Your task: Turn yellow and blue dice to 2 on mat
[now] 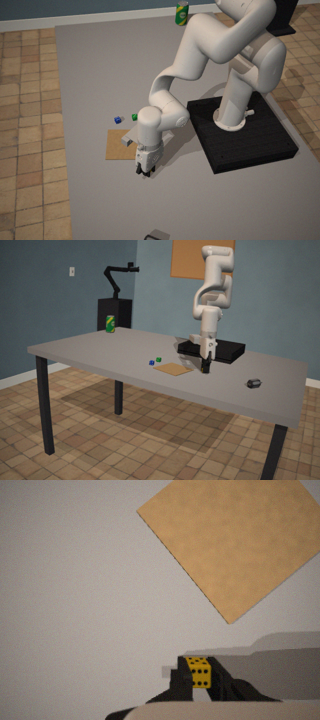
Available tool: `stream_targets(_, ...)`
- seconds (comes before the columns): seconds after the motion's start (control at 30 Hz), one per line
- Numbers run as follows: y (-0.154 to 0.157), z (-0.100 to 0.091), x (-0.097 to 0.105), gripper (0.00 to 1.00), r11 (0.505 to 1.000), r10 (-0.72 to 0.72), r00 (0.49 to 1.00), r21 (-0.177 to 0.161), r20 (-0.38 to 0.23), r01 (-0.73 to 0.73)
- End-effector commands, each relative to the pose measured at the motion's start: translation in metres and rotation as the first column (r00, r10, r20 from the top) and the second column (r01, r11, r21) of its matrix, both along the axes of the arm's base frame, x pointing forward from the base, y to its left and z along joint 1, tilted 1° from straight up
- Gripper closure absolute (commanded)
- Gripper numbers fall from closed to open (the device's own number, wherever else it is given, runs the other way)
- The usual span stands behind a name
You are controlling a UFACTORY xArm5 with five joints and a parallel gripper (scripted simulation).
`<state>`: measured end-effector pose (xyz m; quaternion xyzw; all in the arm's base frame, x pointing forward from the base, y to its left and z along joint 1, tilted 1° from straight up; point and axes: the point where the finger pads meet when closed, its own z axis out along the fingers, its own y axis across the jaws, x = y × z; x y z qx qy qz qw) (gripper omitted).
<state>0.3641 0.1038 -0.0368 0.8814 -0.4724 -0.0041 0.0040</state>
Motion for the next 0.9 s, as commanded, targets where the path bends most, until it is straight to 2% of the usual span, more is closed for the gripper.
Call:
stream_targets(0.0, 0.0, 0.001, 0.001, 0.85, 1.0, 0.0, 1.0, 0.001, 0.003, 0.0)
stream_targets(0.17, 0.0, 0.002, 0.001, 0.85, 1.0, 0.0, 1.0, 0.001, 0.003, 0.0)
stream_targets(0.33, 0.001, 0.021, 0.001, 0.85, 1.0, 0.0, 1.0, 0.001, 0.003, 0.0)
stream_targets(0.4, 0.001, 0.021, 0.001, 0.85, 1.0, 0.0, 1.0, 0.001, 0.003, 0.0)
stream_targets(0.7, 0.002, 0.085, 0.002, 0.85, 1.0, 0.0, 1.0, 0.001, 0.003, 0.0)
stream_targets(0.87, 0.002, 0.1, 0.002, 0.85, 1.0, 0.0, 1.0, 0.001, 0.003, 0.0)
